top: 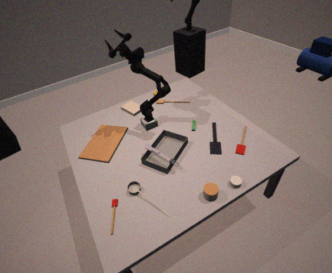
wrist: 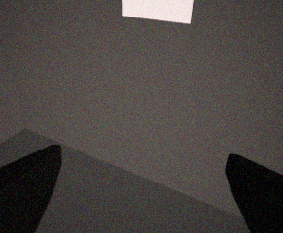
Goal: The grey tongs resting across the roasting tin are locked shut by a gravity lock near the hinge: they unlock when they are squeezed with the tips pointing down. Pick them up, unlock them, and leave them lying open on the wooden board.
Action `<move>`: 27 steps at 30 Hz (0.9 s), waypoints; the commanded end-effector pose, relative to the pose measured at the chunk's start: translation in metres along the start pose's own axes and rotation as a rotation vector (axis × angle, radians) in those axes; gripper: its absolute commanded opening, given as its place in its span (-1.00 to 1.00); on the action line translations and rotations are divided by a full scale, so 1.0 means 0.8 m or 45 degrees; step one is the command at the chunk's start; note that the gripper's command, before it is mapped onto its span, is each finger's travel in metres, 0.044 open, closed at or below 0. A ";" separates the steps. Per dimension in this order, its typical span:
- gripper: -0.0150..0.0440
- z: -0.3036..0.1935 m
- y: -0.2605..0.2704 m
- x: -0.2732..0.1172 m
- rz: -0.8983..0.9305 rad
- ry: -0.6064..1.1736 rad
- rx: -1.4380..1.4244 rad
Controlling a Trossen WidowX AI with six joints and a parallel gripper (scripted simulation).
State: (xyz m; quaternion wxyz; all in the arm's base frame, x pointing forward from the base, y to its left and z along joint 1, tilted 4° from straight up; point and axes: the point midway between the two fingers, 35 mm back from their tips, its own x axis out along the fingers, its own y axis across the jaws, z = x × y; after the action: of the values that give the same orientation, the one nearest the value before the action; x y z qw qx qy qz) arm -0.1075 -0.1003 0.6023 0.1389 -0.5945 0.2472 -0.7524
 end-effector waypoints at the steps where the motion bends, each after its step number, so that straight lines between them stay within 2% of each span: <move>1: 0.78 0.000 0.001 0.000 0.001 0.001 0.005; 5: 0.42 -0.007 0.014 0.005 0.032 0.008 0.082; 6: 0.39 -0.011 0.020 0.008 0.045 0.019 0.119; 16: 0.39 -0.033 0.142 0.037 0.307 0.143 0.616; 22: 0.39 -0.006 0.232 0.040 0.535 0.195 0.843; 27: 0.39 0.040 0.285 0.030 0.710 0.173 1.001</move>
State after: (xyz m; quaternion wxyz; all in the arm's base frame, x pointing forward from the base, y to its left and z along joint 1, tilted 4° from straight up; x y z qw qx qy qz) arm -0.1196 -0.2943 0.5124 0.4992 -0.3754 0.1120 -0.7729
